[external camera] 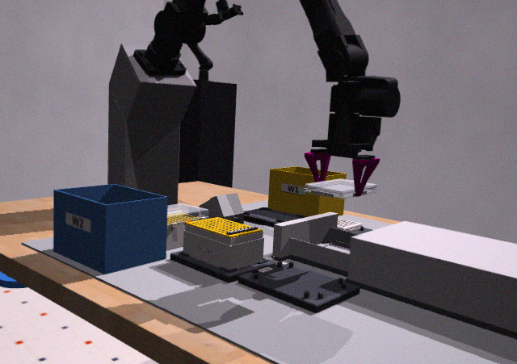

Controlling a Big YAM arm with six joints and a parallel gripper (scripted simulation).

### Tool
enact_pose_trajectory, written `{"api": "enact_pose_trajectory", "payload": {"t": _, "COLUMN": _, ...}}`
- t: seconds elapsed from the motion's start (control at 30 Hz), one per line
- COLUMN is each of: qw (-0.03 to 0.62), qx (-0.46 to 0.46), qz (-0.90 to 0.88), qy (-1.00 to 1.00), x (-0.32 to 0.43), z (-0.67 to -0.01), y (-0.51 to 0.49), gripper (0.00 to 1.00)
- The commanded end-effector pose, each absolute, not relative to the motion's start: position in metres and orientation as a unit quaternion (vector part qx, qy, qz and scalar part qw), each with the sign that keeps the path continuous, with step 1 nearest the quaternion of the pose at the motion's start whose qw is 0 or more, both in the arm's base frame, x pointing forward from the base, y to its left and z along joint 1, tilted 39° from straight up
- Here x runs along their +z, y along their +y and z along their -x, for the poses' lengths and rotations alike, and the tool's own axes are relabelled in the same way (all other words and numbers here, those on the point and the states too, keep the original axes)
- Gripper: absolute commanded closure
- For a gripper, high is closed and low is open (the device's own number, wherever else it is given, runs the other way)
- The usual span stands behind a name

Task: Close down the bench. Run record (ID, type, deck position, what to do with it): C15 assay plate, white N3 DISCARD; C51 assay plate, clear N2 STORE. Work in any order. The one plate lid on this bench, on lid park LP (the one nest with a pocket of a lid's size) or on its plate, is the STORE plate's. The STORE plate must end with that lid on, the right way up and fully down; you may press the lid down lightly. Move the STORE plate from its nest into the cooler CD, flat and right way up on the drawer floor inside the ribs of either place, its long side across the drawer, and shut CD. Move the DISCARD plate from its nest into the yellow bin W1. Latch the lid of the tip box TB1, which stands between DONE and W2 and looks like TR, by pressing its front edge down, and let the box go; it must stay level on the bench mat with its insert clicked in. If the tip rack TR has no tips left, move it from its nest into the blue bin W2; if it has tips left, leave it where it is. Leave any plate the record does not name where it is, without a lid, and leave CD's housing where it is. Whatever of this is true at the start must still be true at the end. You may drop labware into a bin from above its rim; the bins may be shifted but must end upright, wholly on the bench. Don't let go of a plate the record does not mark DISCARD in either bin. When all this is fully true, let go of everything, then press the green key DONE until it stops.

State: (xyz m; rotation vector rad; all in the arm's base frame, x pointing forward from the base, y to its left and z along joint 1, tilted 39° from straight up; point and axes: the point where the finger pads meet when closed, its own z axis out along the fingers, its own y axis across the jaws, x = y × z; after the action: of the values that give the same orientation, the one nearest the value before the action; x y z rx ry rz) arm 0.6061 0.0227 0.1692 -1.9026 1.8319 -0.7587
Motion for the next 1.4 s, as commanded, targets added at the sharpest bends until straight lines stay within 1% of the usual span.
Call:
{"api": "enact_pose_trajectory", "payload": {"t": 0.0, "qw": 0.209, "qx": -0.286, "qz": 0.674, "qy": 0.648, "x": 0.185, "z": -0.623, "y": 0.018, "gripper": 1.00}}
{"api": "enact_pose_trajectory", "payload": {"t": 0.23, "qw": 0.209, "qx": -0.285, "qz": 0.676, "qy": 0.647, "x": 0.180, "z": -0.627, "y": 0.019, "gripper": 1.00}}
{"api": "enact_pose_trajectory", "payload": {"t": 0.27, "qw": 0.219, "qx": -0.294, "qz": 0.671, "qy": 0.645, "x": 0.198, "z": -0.626, "y": 0.018, "gripper": 1.00}}
{"api": "enact_pose_trajectory", "payload": {"t": 0.37, "qw": 0.209, "qx": -0.286, "qz": 0.674, "qy": 0.648, "x": 0.176, "z": -0.632, "y": 0.016, "gripper": 1.00}}
{"api": "enact_pose_trajectory", "payload": {"t": 0.67, "qw": 0.208, "qx": -0.285, "qz": 0.675, "qy": 0.648, "x": 0.167, "z": -0.640, "y": 0.015, "gripper": 1.00}}
{"api": "enact_pose_trajectory", "payload": {"t": 0.8, "qw": 0.212, "qx": -0.288, "qz": 0.674, "qy": 0.647, "x": 0.170, "z": -0.642, "y": 0.016, "gripper": 1.00}}
{"api": "enact_pose_trajectory", "payload": {"t": 0.83, "qw": 0.223, "qx": -0.297, "qz": 0.671, "qy": 0.642, "x": 0.189, "z": -0.641, "y": 0.019, "gripper": 1.00}}
{"api": "enact_pose_trajectory", "payload": {"t": 0.9, "qw": 0.209, "qx": -0.285, "qz": 0.676, "qy": 0.647, "x": 0.163, "z": -0.645, "y": 0.017, "gripper": 1.00}}
{"api": "enact_pose_trajectory", "payload": {"t": 1.37, "qw": 0.210, "qx": -0.287, "qz": 0.674, "qy": 0.648, "x": 0.154, "z": -0.656, "y": 0.012, "gripper": 1.00}}
